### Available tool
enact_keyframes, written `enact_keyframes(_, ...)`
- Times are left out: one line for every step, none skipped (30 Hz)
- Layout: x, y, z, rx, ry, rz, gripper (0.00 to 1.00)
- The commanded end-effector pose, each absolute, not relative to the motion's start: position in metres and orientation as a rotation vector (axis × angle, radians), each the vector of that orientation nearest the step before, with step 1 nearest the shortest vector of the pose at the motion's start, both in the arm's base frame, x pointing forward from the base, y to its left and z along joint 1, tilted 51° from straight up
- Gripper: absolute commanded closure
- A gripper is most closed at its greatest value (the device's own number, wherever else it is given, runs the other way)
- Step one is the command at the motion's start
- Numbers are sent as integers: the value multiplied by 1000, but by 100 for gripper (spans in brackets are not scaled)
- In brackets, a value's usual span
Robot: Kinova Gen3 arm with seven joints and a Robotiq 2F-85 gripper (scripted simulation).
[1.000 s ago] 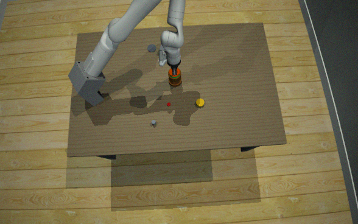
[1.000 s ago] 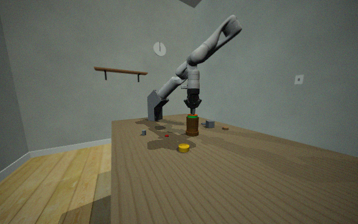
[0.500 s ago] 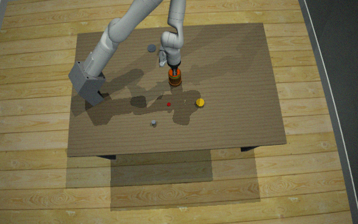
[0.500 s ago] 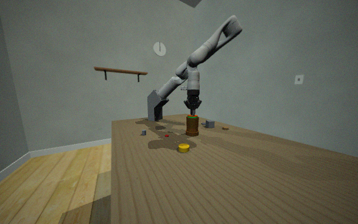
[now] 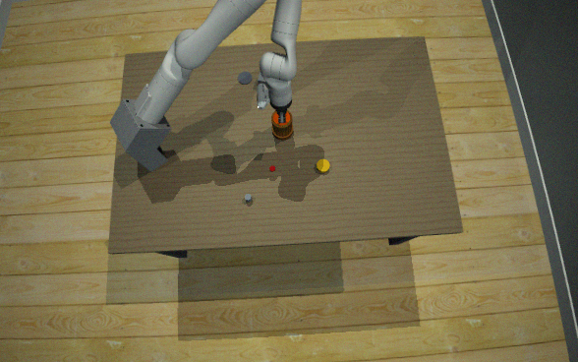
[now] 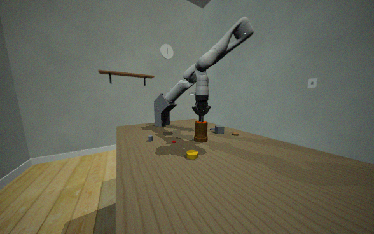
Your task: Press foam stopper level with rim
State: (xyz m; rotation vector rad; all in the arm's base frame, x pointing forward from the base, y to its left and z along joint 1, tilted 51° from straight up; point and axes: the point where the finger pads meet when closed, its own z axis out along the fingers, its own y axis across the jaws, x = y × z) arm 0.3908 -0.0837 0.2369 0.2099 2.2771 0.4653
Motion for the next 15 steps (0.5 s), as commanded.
enact_keyframes(392, -83, 235, 210, 2279, 467, 100)
enact_keyframes(392, -83, 235, 210, 2279, 467, 100)
enact_keyframes(392, -83, 235, 210, 2279, 467, 100)
enact_keyframes(392, -83, 235, 210, 2279, 467, 100)
enact_keyframes(392, -83, 235, 210, 2279, 467, 100)
enact_keyframes(392, -83, 235, 210, 2279, 467, 100)
enact_keyframes(393, -83, 235, 210, 2279, 467, 100)
enact_keyframes(393, -83, 234, 210, 2279, 467, 100)
enact_keyframes(393, -83, 234, 210, 2279, 467, 100)
enact_keyframes(393, -83, 234, 210, 2279, 467, 100)
enact_keyframes(393, -82, 234, 210, 2279, 467, 100)
enact_keyframes(393, -82, 234, 210, 2279, 467, 100)
enact_keyframes(394, -82, 234, 210, 2279, 467, 100)
enact_keyframes(394, -82, 234, 210, 2279, 467, 100)
enact_keyframes(394, -82, 234, 210, 2279, 467, 100)
